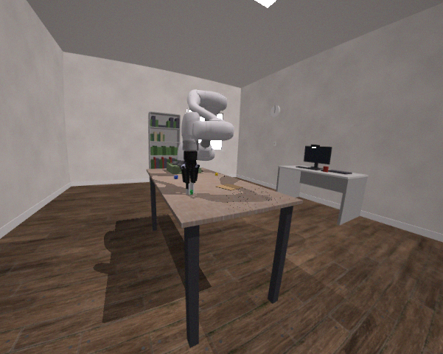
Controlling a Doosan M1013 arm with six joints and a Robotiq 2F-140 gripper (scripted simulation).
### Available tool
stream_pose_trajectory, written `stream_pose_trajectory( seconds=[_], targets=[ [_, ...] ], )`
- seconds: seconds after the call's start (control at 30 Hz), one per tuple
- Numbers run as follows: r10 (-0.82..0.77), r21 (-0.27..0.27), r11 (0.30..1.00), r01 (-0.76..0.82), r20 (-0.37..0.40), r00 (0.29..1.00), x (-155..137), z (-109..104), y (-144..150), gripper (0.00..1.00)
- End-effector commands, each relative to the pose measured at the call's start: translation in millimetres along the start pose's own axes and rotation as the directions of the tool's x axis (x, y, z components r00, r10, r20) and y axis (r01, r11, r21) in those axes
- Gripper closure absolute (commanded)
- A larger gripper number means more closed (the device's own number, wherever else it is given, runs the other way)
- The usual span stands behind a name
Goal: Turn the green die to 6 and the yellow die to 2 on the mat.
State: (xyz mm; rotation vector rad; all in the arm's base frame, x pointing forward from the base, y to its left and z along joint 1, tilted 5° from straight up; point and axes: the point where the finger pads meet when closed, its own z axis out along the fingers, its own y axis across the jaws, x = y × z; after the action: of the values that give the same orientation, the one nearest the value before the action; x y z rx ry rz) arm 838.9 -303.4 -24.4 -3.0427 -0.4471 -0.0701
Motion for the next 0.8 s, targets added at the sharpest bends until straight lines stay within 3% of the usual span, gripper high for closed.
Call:
stream_pose_trajectory(
  seconds=[0.0,0.3,0.57,0.63,0.77],
  targets=[
    [0.000,0.000,1.000,0.000,0.000,1.000,0,0,0,0.79],
    [0.000,0.000,1.000,0.000,0.000,1.000,0,-10,0,0.79],
    [0.000,0.000,1.000,0.000,0.000,1.000,0,-63,0,0.79],
    [0.000,0.000,1.000,0.000,0.000,1.000,0,-63,0,0.79],
    [0.000,0.000,1.000,0.000,0.000,1.000,0,-89,0,0.79]
  ],
)
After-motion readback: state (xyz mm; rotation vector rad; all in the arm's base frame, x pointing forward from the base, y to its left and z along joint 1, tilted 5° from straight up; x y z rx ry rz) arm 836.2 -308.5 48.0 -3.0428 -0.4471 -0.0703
